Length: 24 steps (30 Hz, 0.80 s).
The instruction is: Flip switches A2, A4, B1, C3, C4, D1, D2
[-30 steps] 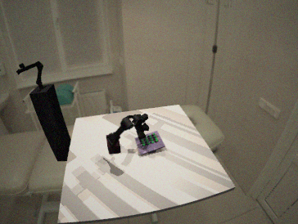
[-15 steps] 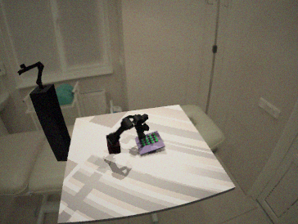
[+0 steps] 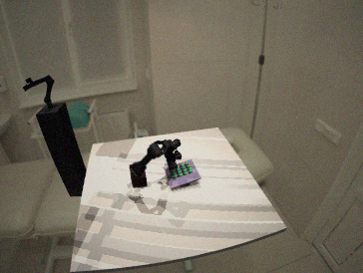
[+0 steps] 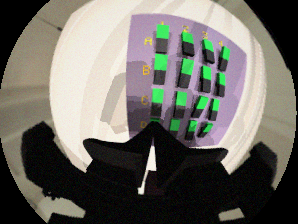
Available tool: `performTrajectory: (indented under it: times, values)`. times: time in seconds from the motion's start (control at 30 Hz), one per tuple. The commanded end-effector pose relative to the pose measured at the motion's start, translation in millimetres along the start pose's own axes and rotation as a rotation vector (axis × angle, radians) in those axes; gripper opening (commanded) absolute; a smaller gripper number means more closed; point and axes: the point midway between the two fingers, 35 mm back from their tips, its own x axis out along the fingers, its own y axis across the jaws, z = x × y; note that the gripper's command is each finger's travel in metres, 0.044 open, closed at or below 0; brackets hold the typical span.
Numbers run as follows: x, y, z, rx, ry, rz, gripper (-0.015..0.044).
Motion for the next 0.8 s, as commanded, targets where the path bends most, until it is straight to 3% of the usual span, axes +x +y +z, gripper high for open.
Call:
performTrajectory:
  times: [0.0,0.37,0.57,0.77]
  values:
    - [1,0,0,-0.005,-0.001,-0.003,0.0000]
    - [2,0,0,-0.005,-0.001,-0.003,0.0000]
    - [-60,1,-2,-0.005,-0.025,0.001,0.0000]
    - [-63,-5,-5,-0.006,-0.026,0.000,0.0000]
